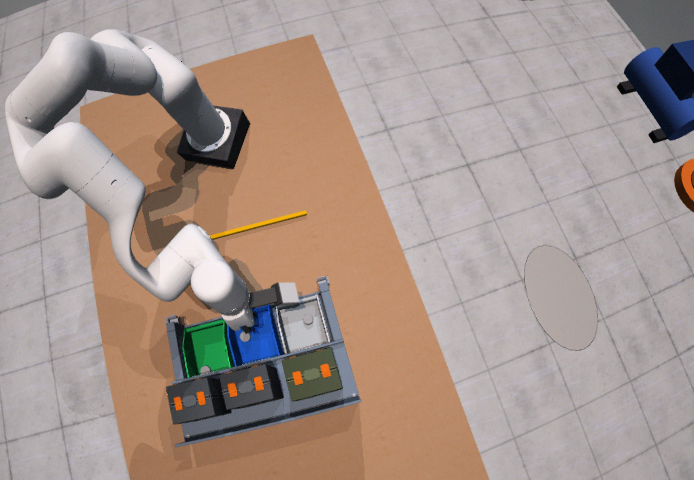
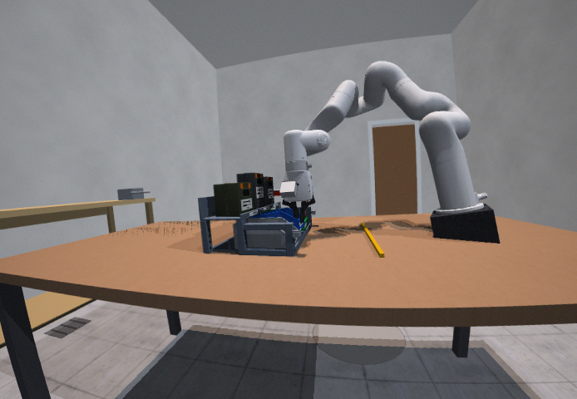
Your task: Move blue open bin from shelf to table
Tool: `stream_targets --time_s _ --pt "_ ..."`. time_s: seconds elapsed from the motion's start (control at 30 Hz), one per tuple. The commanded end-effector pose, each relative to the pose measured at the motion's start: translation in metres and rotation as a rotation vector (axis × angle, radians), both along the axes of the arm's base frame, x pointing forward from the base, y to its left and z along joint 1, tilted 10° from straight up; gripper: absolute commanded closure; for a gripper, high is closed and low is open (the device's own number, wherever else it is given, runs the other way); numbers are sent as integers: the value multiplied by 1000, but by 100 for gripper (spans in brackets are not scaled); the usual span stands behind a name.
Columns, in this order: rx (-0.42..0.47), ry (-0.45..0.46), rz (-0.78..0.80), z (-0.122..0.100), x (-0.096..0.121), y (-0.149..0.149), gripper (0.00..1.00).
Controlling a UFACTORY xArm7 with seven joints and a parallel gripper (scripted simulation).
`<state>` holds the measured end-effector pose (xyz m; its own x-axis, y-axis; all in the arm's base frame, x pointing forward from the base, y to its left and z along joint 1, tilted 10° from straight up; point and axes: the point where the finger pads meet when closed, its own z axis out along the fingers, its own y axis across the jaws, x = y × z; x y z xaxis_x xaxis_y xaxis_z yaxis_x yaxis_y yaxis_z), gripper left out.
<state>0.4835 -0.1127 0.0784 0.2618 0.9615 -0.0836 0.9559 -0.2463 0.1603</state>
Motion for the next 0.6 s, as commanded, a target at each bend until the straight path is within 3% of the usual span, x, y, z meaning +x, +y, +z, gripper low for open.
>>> stream_targets --time_s 0.0,0.57 --pt "-1 -3 1 1 1 0 100" --pt "-1 -4 1 -1 2 0 100"
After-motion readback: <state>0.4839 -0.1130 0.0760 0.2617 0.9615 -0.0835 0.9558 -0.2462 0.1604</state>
